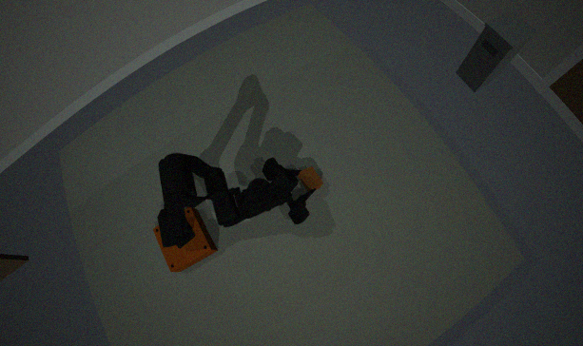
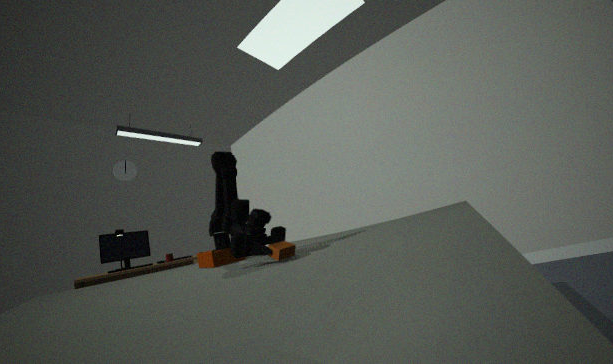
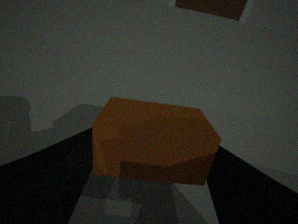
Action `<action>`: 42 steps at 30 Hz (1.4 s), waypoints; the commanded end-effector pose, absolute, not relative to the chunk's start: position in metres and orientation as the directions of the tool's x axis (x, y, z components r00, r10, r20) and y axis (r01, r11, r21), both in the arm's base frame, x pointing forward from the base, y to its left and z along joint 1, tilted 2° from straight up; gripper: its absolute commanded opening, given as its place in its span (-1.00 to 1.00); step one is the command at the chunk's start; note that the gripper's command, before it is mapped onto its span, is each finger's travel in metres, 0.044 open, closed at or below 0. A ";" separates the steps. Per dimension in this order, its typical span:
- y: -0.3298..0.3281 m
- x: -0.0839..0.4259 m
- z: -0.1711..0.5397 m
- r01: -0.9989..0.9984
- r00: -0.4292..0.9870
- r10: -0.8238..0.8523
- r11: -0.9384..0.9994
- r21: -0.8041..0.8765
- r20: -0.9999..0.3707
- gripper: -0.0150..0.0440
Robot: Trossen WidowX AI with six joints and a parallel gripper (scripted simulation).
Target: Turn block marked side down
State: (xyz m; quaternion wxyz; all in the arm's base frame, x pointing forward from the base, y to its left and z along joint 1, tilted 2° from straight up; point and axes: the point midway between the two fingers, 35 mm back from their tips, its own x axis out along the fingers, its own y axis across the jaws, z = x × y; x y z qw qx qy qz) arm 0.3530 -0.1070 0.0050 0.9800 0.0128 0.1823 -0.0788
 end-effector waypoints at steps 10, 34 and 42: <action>-0.106 0.352 0.006 0.157 0.924 -0.146 0.988 0.003 -0.353 -0.31; -0.106 0.352 0.006 0.157 0.924 -0.146 0.988 0.003 -0.353 1.00; -0.106 0.352 0.006 0.157 0.924 -0.146 0.988 0.003 -0.353 1.00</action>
